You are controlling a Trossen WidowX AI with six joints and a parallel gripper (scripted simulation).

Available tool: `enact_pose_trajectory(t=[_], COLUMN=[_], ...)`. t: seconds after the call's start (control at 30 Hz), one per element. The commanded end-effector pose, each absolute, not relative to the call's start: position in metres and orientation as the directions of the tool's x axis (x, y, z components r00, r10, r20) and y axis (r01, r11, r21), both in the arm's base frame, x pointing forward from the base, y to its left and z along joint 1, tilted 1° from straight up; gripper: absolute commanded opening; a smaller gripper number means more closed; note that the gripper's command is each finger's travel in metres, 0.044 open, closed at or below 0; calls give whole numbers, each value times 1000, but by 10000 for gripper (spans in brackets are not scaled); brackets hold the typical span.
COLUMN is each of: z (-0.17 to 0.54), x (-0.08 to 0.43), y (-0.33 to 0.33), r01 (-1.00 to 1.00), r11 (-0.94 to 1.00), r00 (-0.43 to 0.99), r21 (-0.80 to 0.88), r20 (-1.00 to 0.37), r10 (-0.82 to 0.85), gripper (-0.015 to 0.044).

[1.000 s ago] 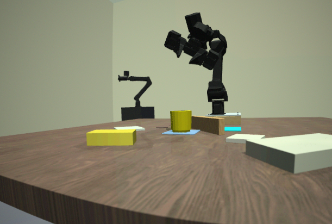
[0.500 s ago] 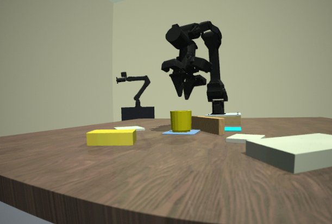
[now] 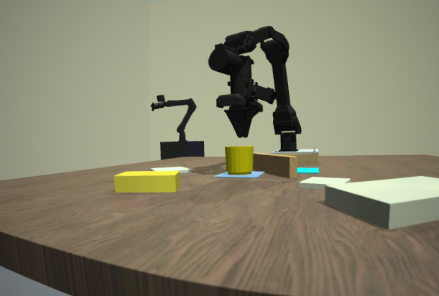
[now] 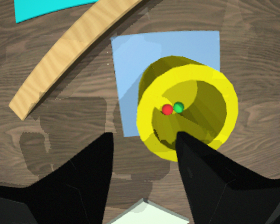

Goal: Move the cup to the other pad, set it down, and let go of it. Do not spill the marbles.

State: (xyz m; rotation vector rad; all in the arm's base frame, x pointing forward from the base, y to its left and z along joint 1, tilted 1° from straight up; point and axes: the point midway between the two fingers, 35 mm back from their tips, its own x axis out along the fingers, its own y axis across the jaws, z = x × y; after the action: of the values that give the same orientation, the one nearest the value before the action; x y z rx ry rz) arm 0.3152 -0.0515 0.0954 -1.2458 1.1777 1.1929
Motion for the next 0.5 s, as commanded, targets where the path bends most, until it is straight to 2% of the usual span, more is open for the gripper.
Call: enact_pose_trajectory(t=[0.0,0.47], z=[94,71], x=[318,320], y=[-53,-53], r01=[-999,-999], r11=[-29,-29], r00=[41,41], r21=[-41,-41], r20=[-999,-999], r10=[-10,-10], gripper=[167,167])
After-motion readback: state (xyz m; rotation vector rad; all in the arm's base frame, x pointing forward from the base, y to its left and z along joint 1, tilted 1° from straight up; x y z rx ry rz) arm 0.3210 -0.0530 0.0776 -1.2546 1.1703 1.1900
